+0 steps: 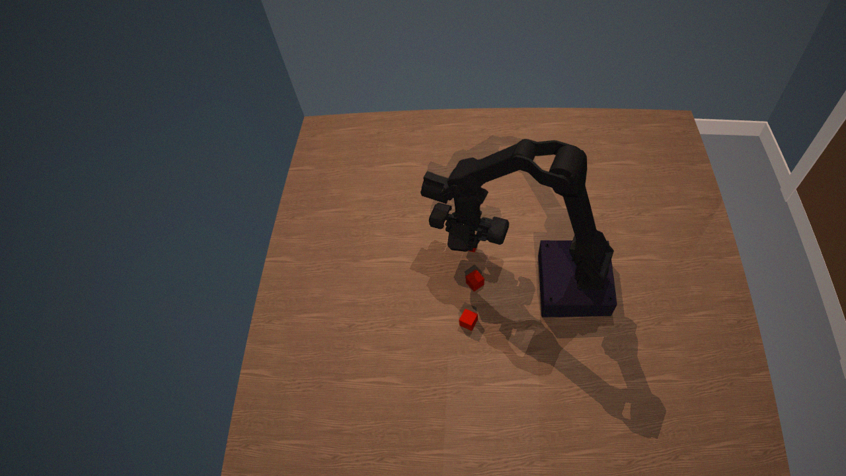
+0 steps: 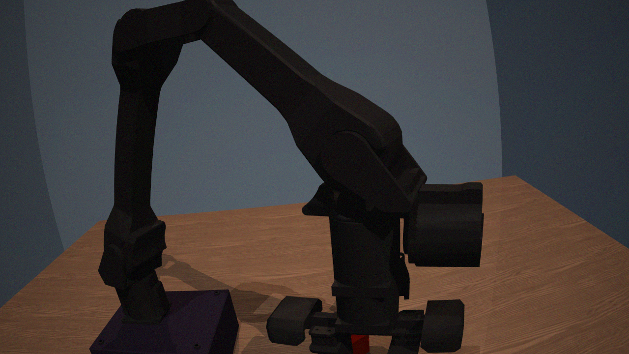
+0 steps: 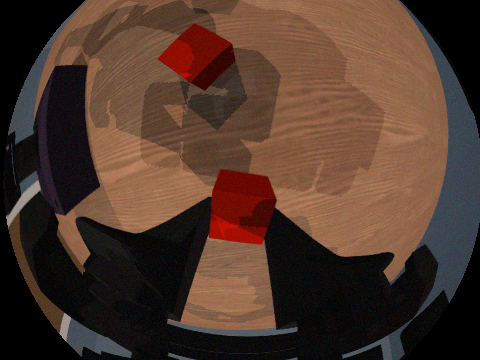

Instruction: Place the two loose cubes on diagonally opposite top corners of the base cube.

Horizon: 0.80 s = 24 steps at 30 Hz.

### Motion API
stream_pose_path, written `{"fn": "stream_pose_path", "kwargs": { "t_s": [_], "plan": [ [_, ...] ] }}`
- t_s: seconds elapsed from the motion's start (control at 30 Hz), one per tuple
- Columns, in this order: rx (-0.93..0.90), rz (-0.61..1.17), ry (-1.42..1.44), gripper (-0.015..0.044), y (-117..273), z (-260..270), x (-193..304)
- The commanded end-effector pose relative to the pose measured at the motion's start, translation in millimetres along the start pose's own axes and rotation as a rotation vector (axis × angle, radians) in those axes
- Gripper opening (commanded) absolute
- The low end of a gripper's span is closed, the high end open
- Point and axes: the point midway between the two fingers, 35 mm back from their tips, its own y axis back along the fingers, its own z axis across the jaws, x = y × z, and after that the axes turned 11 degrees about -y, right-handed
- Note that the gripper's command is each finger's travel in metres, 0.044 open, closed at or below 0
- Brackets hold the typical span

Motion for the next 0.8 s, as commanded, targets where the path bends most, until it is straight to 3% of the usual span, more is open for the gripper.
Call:
{"fn": "stream_pose_path", "kwargs": {
  "t_s": [0.0,0.77],
  "plan": [
    [0.014,-0.005,-0.004,0.0105,17.4,-5.0,-0.9],
    [0.014,-0.005,-0.004,0.0105,90.3,-0.5,-0.3]
  ]
}}
